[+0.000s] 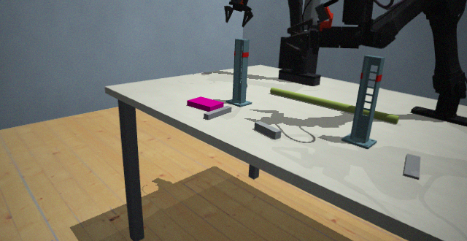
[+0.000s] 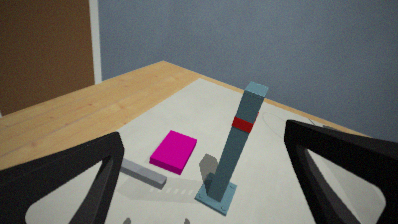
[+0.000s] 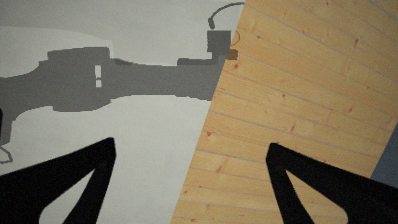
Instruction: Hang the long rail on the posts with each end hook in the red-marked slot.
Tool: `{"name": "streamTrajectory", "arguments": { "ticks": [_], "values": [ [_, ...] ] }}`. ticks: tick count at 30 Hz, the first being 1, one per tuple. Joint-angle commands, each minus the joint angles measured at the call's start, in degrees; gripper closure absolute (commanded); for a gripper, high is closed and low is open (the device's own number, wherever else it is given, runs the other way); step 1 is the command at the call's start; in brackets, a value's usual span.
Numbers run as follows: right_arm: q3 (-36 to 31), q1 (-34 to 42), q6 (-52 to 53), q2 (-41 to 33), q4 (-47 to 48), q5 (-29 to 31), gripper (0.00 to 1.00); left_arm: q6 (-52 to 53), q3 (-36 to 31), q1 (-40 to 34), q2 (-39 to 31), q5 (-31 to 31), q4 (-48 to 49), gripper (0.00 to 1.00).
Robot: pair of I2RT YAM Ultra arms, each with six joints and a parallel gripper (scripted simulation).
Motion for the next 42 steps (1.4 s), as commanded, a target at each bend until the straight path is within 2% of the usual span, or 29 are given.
{"name": "streamTrajectory", "arguments": {
  "ticks": [1, 18, 21, 26, 32, 34, 35, 42],
  "values": [
    [0.73, 0.0, 0.11, -0.91, -0.24, -0.77, 0.0, 0.05, 0.79, -0.01, -1.14, 0.04, 0.3, 0.0],
    [0.33, 0.0, 0.01, -0.42, 0.12, -0.05, 0.0, 0.01, 0.22, -0.01, -0.33, 0.01, 0.18, 0.0],
    [-0.78, 0.51, 1.78, -1.27, 1.98, -2.09, 0.0, 0.78, -1.07, 0.03, -1.35, -2.63, 1.34, 0.0],
    [-6.35, 2.34, 7.07, -4.84, 5.62, -7.71, 0.0, 1.88, -7.65, 0.24, -6.03, -10.86, 2.38, 0.0],
    [-21.59, 8.45, 16.69, -14.64, 12.77, -15.67, 0.0, 2.82, -23.71, -0.24, -18.13, -24.93, 2.06, 0.0],
    [-21.59, 8.45, 16.69, -14.64, 12.77, -15.67, 0.0, 2.82, -23.71, -0.24, -18.13, -24.93, 2.06, 0.0],
    [-24.94, 10.12, 20.15, -17.37, 16.26, -16.78, 0.0, 2.77, -26.52, -0.77, -20.68, -28.98, 2.13, 0.0],
    [-39.89, 20.11, 35.96, -27.81, 29.24, -22.06, 0.0, 2.38, -39.66, -2.38, -32.24, -45.71, 0.31, 0.0]
  ]
}}
